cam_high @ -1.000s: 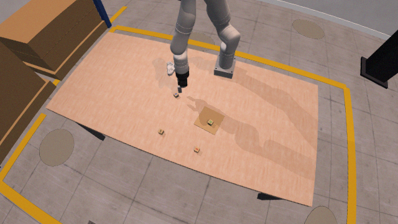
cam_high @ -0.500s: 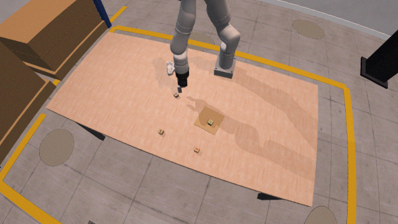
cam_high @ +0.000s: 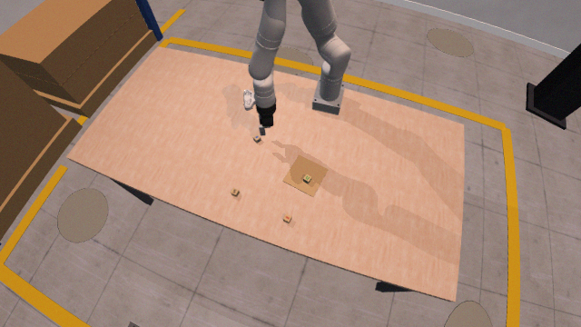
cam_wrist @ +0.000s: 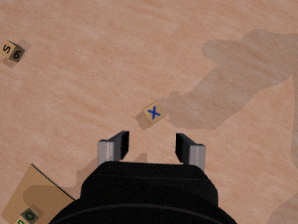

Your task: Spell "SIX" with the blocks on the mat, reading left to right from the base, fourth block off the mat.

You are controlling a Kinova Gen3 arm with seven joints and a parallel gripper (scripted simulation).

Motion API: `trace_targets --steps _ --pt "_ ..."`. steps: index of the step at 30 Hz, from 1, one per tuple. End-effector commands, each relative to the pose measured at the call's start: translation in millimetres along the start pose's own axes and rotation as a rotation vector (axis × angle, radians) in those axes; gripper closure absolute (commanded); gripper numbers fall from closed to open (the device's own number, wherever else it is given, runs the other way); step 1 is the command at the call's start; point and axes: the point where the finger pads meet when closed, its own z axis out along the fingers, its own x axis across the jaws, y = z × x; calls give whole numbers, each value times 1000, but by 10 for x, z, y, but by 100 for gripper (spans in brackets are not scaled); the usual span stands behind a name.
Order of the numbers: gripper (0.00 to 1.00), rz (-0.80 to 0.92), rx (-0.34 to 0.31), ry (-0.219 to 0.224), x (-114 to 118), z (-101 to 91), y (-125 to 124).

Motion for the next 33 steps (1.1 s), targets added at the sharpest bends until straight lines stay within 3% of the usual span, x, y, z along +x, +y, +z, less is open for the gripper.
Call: trace_targets --steps 1,16,24,33 --pt "0 0 1 -1 -1 -4 -4" --pt "0 -1 1 -1 -4 -4 -3" --pt "0 -37 -4 -3 -117 -13 37" --pt "0 -245 -27 -8 -727 -89 335"
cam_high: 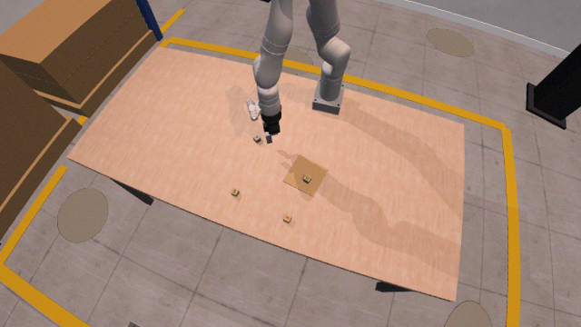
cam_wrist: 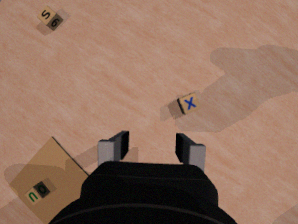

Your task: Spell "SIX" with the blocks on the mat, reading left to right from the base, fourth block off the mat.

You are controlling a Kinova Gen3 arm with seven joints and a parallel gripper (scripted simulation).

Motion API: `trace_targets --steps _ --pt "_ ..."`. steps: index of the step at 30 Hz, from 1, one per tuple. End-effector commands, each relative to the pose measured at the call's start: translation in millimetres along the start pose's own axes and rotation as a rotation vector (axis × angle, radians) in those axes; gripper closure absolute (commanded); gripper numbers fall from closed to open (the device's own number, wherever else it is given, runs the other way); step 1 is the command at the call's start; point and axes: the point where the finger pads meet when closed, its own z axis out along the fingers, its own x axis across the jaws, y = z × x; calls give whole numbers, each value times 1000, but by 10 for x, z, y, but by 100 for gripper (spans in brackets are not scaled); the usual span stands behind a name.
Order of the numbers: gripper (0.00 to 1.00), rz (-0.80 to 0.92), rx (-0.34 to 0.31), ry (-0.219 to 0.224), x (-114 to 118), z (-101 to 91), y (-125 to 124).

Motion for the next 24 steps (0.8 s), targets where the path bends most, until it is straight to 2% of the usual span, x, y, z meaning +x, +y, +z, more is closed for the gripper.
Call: trace_targets --steps 1,6,8,16,20,24 --pt "0 -120 -1 -15 -399 -50 122" --pt "0 -289 -10 -11 -873 -141 374" --pt "0 -289 -10 -11 -873 -141 374" --pt "0 -547 0 -1 -1517 -336 845" --pt "0 -634 12 1 -1720 -421 1025" --pt "0 -676 20 2 -1816 -466 1115"
